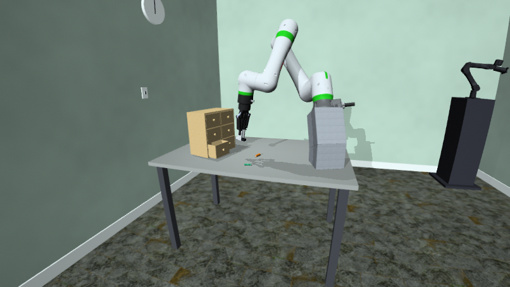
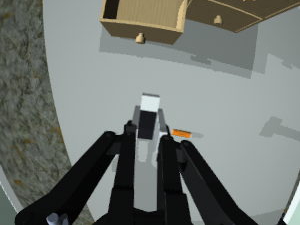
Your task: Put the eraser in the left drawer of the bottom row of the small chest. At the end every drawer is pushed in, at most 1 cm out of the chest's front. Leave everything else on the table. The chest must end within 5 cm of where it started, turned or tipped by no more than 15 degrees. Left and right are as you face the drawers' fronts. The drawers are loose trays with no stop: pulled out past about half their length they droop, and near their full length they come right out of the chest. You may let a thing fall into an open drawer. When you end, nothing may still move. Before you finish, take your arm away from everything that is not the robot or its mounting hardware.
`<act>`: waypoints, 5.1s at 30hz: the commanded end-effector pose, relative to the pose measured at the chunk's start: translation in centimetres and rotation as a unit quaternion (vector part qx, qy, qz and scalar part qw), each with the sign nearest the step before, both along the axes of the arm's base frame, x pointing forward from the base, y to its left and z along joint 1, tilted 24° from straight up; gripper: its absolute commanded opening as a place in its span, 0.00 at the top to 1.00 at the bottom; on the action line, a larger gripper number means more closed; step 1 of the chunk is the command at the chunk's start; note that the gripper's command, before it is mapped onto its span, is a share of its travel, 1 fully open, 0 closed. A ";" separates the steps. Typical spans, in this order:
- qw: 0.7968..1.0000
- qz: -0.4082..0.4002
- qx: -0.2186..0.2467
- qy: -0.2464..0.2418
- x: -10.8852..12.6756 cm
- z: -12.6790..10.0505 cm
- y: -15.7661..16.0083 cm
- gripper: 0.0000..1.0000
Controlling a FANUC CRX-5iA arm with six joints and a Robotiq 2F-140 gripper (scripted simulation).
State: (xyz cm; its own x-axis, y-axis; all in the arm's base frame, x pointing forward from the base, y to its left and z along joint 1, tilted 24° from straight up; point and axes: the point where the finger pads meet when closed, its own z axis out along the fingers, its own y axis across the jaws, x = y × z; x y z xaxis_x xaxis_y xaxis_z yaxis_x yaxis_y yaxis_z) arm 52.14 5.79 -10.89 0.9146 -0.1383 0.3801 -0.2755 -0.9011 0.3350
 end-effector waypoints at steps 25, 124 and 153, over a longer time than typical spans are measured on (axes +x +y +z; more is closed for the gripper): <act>0.963 0.088 -0.074 -0.242 -0.9 -0.9 -0.2 0.89; 0.866 0.166 -0.138 -0.452 9.4 0.8 -2.7 0.89; 0.866 0.166 -0.138 -0.452 14.8 2.1 -3.9 0.89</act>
State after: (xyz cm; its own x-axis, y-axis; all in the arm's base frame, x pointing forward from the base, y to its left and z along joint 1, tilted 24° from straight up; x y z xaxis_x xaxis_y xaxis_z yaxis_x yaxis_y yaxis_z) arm 66.92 1.93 -8.77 0.1986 0.2851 0.9377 -0.2787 -0.9008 0.3329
